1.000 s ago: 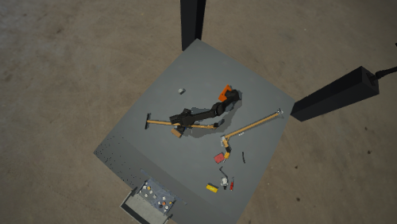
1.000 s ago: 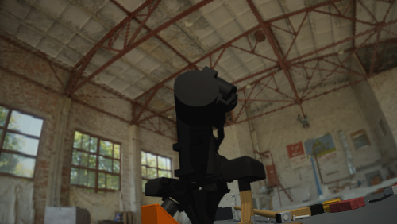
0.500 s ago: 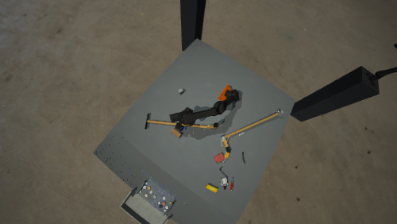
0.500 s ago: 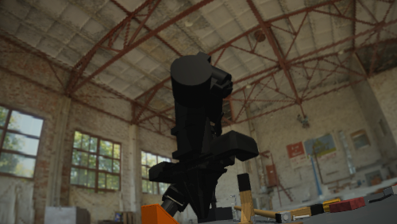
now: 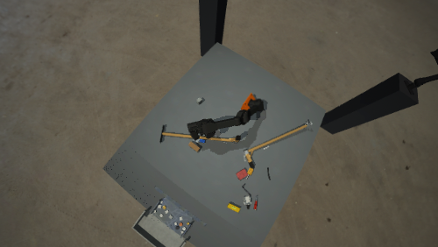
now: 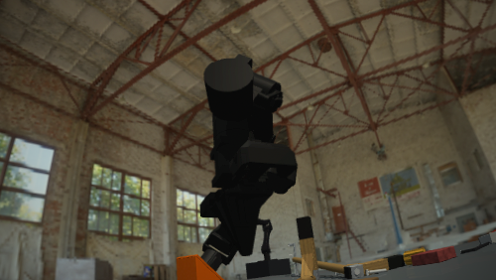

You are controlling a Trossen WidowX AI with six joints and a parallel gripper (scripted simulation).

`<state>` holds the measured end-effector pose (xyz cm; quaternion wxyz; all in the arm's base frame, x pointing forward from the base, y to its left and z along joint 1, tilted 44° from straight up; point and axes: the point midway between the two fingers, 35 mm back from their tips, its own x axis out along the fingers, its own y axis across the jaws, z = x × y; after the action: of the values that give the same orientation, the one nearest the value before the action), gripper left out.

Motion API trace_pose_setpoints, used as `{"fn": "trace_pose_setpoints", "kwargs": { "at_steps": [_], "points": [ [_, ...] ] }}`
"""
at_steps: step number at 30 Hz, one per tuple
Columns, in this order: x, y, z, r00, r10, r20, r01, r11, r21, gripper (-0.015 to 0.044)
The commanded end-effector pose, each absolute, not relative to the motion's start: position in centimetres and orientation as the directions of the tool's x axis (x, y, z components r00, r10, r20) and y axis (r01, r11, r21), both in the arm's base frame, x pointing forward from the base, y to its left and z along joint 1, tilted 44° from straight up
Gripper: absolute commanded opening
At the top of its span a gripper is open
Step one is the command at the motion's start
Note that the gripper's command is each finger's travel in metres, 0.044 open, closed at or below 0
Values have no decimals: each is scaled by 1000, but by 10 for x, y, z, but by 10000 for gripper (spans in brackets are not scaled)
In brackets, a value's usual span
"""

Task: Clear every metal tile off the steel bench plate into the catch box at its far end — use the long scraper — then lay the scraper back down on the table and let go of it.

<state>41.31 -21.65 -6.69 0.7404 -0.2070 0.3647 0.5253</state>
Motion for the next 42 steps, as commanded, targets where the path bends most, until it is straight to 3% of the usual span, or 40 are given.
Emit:
{"fn": "trace_pose_setpoints", "kwargs": {
  "at_steps": [1, 23, 42],
  "points": [
    [411, -223, -62, 190, 618, -763, -895, 428, 124, 0],
    [398, -246, -43, 226, 600, -768, -518, 741, 427, 0],
    [385, -264, -26, 256, 582, -772, -50, 805, 591, 0]
  ]
}}
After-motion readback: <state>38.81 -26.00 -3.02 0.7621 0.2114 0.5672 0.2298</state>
